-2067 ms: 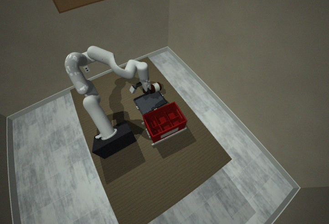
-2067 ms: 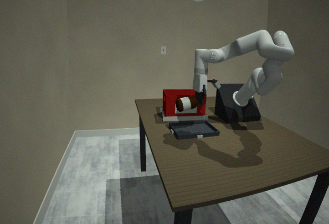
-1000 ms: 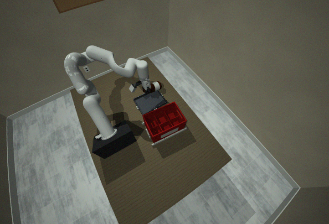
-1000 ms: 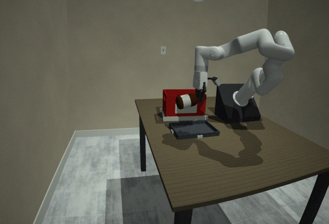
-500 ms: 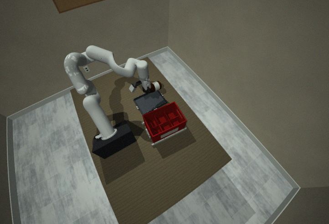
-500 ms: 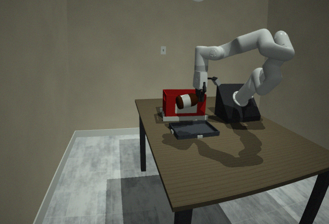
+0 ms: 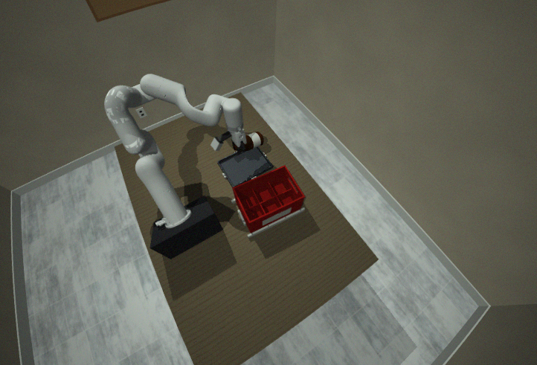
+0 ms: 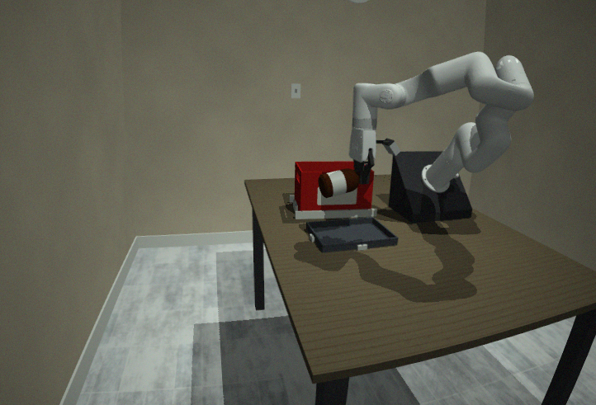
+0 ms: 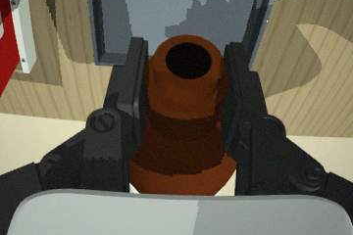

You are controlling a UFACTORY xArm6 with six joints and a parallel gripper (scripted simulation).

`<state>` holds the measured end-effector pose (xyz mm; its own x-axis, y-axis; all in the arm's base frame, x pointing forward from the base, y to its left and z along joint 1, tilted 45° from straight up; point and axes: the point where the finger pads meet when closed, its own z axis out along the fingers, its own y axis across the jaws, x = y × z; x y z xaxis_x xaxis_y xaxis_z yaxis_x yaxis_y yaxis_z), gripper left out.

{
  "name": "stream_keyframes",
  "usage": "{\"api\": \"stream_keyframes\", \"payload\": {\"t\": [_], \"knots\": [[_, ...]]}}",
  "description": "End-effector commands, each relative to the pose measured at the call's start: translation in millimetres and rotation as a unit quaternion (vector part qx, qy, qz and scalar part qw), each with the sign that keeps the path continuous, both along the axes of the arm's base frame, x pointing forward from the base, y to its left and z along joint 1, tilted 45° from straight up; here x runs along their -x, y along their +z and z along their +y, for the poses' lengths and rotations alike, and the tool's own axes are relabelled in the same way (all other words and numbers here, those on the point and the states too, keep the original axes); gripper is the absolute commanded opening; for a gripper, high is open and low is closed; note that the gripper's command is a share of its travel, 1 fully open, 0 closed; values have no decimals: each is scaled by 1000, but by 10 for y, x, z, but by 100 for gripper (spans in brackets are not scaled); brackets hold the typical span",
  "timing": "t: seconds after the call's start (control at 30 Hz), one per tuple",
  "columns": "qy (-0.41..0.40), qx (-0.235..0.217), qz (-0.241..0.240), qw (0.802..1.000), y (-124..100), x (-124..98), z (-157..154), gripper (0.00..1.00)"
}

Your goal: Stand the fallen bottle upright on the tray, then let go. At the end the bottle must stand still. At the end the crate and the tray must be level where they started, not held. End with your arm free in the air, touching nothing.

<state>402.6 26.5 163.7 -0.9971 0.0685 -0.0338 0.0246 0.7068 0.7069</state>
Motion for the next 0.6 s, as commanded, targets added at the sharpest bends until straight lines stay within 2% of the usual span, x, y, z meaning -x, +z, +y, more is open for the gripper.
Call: {"api": "stream_keyframes", "payload": {"t": [0.0,0.57], "knots": [[16,2,-18,1000,10,-9,-9,0],[82,9,-84,993,10,-10,-8,0]]}}
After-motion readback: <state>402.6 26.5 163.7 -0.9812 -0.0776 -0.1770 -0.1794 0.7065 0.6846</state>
